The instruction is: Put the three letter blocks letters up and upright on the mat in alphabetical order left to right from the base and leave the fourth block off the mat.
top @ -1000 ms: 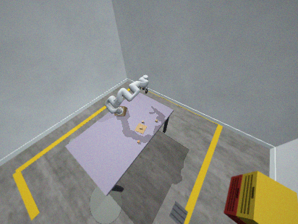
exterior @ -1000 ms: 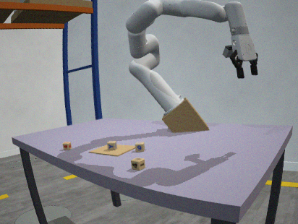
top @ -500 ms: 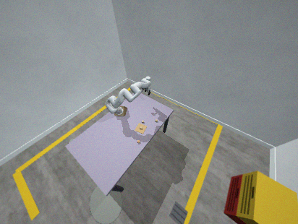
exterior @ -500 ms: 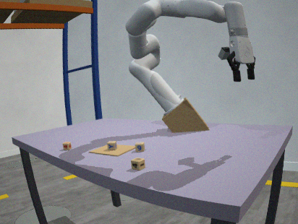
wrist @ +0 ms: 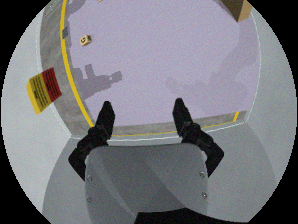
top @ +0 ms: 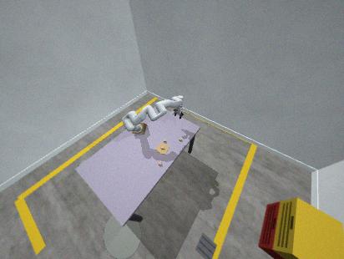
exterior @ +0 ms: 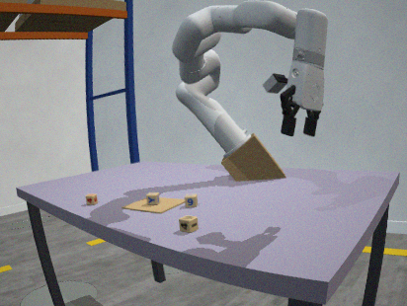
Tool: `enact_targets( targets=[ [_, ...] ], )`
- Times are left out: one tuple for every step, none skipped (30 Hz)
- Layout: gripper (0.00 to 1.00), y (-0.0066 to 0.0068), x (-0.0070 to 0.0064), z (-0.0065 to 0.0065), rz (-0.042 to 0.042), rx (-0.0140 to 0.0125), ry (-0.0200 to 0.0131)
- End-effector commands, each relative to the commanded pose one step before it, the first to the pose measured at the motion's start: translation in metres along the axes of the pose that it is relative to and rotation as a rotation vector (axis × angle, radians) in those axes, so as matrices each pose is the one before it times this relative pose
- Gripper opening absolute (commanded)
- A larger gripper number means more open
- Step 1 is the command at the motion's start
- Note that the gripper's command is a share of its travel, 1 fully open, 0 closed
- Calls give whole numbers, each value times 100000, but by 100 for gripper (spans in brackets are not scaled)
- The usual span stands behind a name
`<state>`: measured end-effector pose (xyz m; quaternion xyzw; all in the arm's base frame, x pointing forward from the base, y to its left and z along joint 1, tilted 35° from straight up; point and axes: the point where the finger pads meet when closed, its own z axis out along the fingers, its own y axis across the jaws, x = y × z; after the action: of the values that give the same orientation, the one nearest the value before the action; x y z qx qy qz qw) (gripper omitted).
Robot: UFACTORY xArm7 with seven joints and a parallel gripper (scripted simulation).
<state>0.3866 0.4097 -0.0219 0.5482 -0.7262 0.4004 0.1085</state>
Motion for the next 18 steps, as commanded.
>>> enact_targets(
  targets=[
    [100,-4869,950,2049,-4686,3508,10122],
    [100,0,0,0,0,0,0],
    [100,0,0,0,0,0,0],
    [100,-2757,1220,1679,-2641,1565,6252],
    [100,0,0,0,0,0,0],
    [100,0,0,0,0,0,0],
    [100,-2399,1384,1707,-2425,853,6323],
    [100,0,0,0,0,0,0],
    [100,0,0,0,0,0,0],
    [100,0,0,0,0,0,0],
    [100,0,0,0,0,0,0],
    [100,-2006,1452,1675,-2187,174,6147],
    [100,0,0,0,0,0,0],
    [100,0,0,0,0,0,0],
    [100,0,0,0,0,0,0],
    [100,0,0,0,0,0,0],
    [100,0,0,0,0,0,0],
    [100,0,0,0,0,0,0]
  ],
)
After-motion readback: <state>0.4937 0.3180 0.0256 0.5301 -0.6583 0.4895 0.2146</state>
